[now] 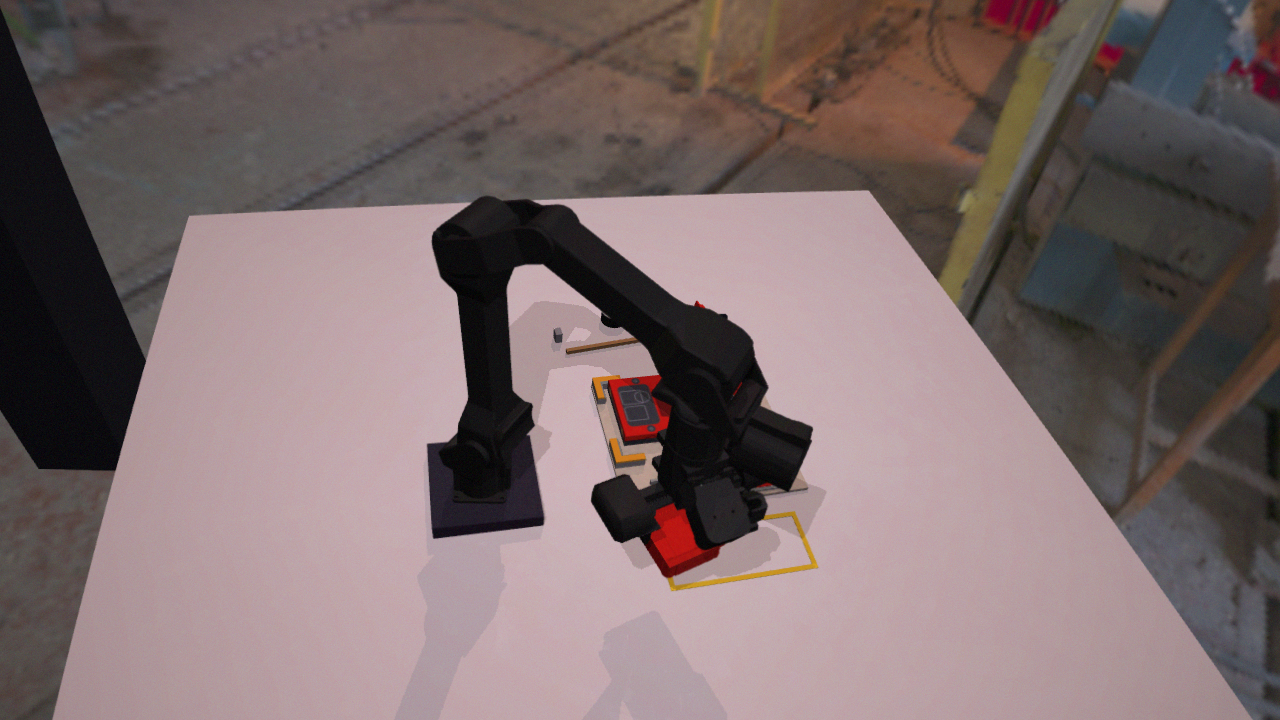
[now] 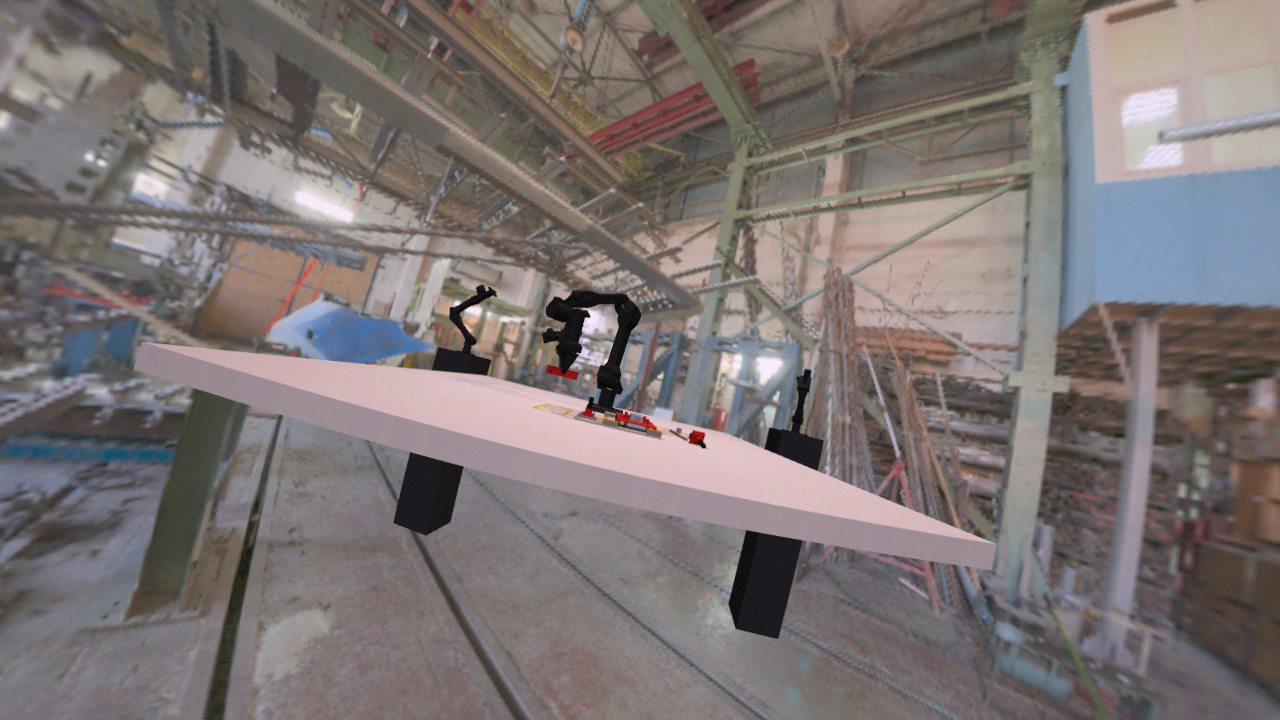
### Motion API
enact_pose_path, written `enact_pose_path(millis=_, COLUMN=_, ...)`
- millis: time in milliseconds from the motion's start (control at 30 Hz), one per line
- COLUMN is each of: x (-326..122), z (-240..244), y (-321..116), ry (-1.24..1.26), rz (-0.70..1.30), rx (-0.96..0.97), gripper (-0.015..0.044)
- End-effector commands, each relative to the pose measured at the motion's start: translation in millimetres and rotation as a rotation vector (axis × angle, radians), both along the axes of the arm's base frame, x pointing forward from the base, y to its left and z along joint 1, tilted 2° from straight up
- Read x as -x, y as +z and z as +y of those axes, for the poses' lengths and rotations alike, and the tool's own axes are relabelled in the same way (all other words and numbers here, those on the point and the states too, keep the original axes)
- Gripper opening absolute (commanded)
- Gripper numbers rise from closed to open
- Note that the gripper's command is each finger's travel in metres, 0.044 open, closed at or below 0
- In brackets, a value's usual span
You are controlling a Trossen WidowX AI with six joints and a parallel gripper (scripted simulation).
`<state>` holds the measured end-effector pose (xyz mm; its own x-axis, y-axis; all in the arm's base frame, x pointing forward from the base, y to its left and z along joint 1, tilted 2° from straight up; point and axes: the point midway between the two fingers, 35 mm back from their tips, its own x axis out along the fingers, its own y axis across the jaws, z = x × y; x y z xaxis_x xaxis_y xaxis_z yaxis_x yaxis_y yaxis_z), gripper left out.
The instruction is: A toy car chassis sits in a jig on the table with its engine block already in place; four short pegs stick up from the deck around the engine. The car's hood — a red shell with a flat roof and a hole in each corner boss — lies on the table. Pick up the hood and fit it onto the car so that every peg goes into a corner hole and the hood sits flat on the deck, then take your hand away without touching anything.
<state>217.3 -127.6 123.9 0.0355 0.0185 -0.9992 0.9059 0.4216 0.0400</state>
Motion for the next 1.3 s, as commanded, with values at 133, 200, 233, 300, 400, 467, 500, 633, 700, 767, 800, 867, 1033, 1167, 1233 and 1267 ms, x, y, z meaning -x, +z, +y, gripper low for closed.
enact_pose_path(millis=133, x=-22.7, z=20.5, y=3.1, ry=0.155, rz=-0.007, rx=0.010, gripper=0.0000)
enact_pose_path(millis=200, x=-28.8, z=27.3, y=3.9, ry=0.200, rz=-0.009, rx=0.011, gripper=0.0000)
enact_pose_path(millis=233, x=-31.8, z=30.9, y=4.3, ry=0.221, rz=-0.009, rx=0.012, gripper=0.0000)
enact_pose_path(millis=300, x=-37.7, z=38.1, y=5.1, ry=0.265, rz=-0.010, rx=0.013, gripper=0.0000)
enact_pose_path(millis=400, x=-46.1, z=49.5, y=6.1, ry=0.331, rz=-0.012, rx=0.015, gripper=0.0000)
enact_pose_path(millis=467, x=-51.4, z=57.4, y=6.8, ry=0.375, rz=-0.013, rx=0.016, gripper=0.0000)
enact_pose_path(millis=500, x=-53.9, z=61.5, y=7.2, ry=0.397, rz=-0.013, rx=0.017, gripper=0.0000)
enact_pose_path(millis=633, x=-63.5, z=78.4, y=7.5, ry=0.490, rz=-0.016, rx=0.019, gripper=0.0000)
enact_pose_path(millis=700, x=-68.0, z=87.3, y=7.6, ry=0.536, rz=-0.017, rx=0.021, gripper=0.0000)
enact_pose_path(millis=767, x=-72.1, z=96.3, y=7.7, ry=0.583, rz=-0.019, rx=0.022, gripper=0.0000)
enact_pose_path(millis=800, x=-74.0, z=101.0, y=7.8, ry=0.606, rz=-0.020, rx=0.023, gripper=0.0000)
enact_pose_path(millis=867, x=-78.0, z=110.3, y=8.3, ry=0.650, rz=-0.021, rx=0.024, gripper=0.0000)
enact_pose_path(millis=1033, x=-87.6, z=135.0, y=10.1, ry=0.758, rz=-0.024, rx=0.026, gripper=0.0000)
enact_pose_path(millis=1167, x=-93.7, z=155.7, y=11.5, ry=0.844, rz=-0.027, rx=0.028, gripper=0.0000)
enact_pose_path(millis=1233, x=-96.2, z=166.4, y=12.0, ry=0.887, rz=-0.028, rx=0.029, gripper=0.0000)
enact_pose_path(millis=1267, x=-97.2, z=171.8, y=12.3, ry=0.909, rz=-0.029, rx=0.029, gripper=0.0000)
